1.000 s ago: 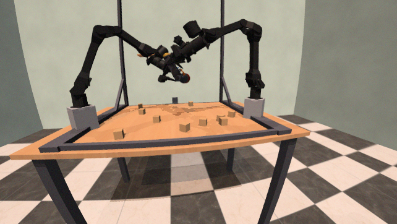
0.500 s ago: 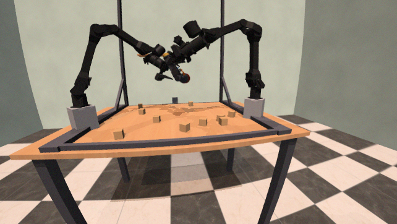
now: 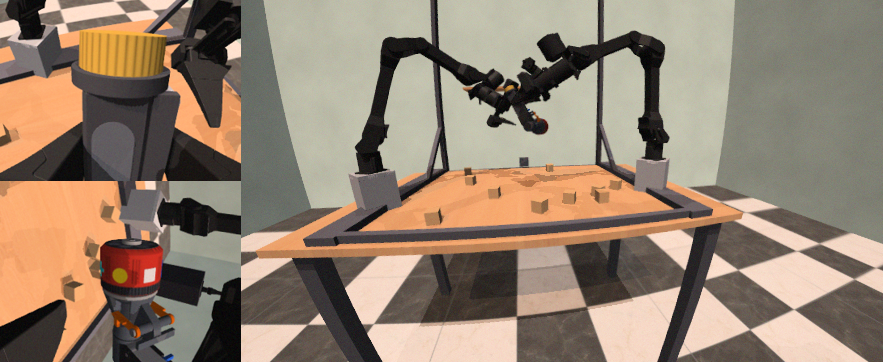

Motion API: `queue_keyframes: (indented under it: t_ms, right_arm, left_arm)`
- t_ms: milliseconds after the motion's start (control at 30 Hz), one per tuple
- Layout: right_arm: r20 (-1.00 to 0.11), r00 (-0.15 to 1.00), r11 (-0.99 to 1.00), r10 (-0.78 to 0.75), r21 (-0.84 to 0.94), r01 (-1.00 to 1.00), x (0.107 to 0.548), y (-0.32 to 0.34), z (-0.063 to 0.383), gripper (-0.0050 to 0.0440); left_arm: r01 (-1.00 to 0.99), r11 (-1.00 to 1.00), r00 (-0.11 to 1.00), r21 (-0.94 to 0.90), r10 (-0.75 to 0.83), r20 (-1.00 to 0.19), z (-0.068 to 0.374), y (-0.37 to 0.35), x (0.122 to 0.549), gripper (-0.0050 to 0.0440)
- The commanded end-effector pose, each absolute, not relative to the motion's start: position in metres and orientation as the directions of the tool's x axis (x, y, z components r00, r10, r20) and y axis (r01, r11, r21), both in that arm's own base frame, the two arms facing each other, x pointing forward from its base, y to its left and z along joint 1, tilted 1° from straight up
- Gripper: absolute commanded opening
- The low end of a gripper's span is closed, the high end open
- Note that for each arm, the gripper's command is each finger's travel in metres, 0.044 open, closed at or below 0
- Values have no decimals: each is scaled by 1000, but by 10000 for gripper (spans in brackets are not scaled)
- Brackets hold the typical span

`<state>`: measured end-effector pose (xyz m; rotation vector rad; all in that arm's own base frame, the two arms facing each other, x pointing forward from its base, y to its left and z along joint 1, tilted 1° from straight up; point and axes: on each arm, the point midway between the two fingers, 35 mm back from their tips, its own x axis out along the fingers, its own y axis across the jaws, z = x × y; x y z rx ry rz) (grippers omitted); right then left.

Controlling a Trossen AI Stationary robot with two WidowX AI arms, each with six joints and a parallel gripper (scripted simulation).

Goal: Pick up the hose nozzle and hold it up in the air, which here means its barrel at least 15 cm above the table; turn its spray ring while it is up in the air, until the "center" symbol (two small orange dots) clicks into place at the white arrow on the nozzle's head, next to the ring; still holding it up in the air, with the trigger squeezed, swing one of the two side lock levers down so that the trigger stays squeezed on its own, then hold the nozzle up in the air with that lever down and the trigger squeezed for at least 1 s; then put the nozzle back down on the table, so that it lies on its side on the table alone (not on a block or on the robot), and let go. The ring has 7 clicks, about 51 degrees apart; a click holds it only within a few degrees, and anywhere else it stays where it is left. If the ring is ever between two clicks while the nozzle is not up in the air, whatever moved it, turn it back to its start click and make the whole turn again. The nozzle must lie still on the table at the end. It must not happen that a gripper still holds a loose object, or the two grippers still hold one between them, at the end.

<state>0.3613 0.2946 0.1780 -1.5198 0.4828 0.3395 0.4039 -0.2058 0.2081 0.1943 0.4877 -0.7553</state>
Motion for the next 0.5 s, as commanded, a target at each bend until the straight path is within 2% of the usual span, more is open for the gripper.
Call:
queue_keyframes:
  t_ms: [0,467]
  right_arm:
    - [-482,873,61,-70,-876,-479,354,294,198,406]
    - [-483,873,61,-72,-876,-479,353,295,199,406]
  left_arm:
    - [698,716,643,11,-620,-449,227,-207,406,170]
    - [698,716,643,11,-620,-449,227,-207,406,170]
